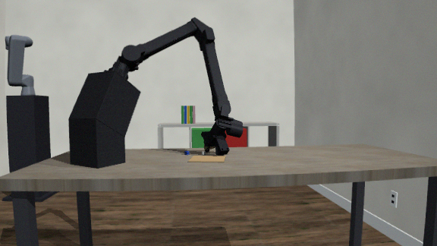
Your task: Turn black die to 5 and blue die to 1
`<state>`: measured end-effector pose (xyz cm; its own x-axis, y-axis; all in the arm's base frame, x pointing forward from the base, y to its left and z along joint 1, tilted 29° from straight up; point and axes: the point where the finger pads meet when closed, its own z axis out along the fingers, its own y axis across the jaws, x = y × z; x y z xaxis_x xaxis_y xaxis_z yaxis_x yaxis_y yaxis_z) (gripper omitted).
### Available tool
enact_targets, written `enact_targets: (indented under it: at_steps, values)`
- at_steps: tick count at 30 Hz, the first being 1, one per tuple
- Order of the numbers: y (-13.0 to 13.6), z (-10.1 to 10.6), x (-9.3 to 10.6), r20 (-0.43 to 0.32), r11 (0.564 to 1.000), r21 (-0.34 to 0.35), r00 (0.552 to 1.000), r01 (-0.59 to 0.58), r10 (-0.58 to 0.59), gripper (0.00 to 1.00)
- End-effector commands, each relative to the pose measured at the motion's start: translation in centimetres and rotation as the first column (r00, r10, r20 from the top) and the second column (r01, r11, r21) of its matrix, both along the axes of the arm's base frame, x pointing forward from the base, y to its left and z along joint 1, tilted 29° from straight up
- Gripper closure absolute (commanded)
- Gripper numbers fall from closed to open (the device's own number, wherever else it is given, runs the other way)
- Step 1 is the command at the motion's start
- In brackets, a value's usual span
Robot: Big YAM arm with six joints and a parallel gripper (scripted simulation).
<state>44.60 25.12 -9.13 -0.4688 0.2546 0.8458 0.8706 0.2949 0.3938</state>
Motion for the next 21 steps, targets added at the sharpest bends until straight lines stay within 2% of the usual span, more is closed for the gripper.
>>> enact_targets:
  at_steps: [1,21]
  values:
    - [0.69,1.61,0.77,0.036,1.0,0.005,0.999,-0.008,0.008,0.88]
    - [0.77,1.23,0.68,0.033,1.0,0.004,0.999,-0.01,0.009,0.88]
